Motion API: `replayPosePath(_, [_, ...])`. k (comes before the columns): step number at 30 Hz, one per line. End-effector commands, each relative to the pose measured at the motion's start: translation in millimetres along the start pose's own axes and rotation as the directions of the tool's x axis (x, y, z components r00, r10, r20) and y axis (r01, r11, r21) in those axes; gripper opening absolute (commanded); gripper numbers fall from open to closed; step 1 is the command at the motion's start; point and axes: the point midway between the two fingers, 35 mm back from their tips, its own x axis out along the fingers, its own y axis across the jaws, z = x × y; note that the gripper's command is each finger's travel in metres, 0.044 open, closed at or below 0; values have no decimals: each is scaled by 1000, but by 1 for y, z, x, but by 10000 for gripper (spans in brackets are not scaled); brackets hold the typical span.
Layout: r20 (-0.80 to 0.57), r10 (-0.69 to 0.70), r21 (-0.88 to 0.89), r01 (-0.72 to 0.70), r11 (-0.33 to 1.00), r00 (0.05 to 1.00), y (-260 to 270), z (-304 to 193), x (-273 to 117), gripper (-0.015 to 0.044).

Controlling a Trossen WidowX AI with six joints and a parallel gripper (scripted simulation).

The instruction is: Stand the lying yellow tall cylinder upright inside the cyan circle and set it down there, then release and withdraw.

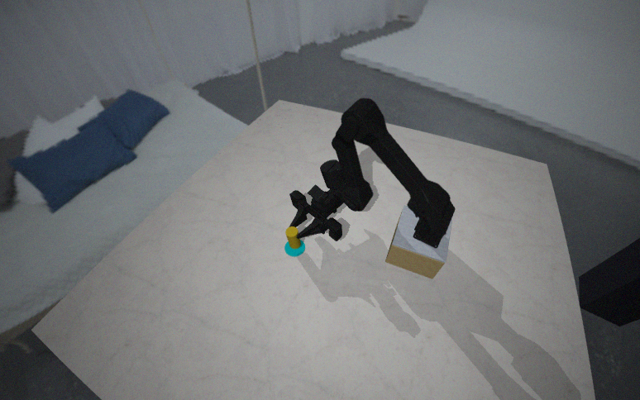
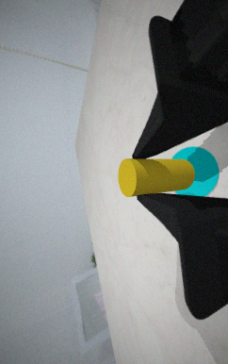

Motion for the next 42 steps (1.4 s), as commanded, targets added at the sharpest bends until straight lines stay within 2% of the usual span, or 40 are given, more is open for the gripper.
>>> replayPosePath(1, [-7, 0, -9, 0, 1000, 1000, -2, -13, 3, 105])
replayPosePath(13, [-8, 0, -9, 0, 1000, 1000, -2, -16, 4, 105])
replayPosePath(24, [-8, 0, -9, 0, 1000, 1000, -2, -16, 4, 394])
replayPosePath(30, [-7, 0, -9, 0, 1000, 1000, -2, -12, 3, 400])
replayPosePath(42, [22, -13, -7, 13, 1000, 1000, -3, 54, -6, 400])
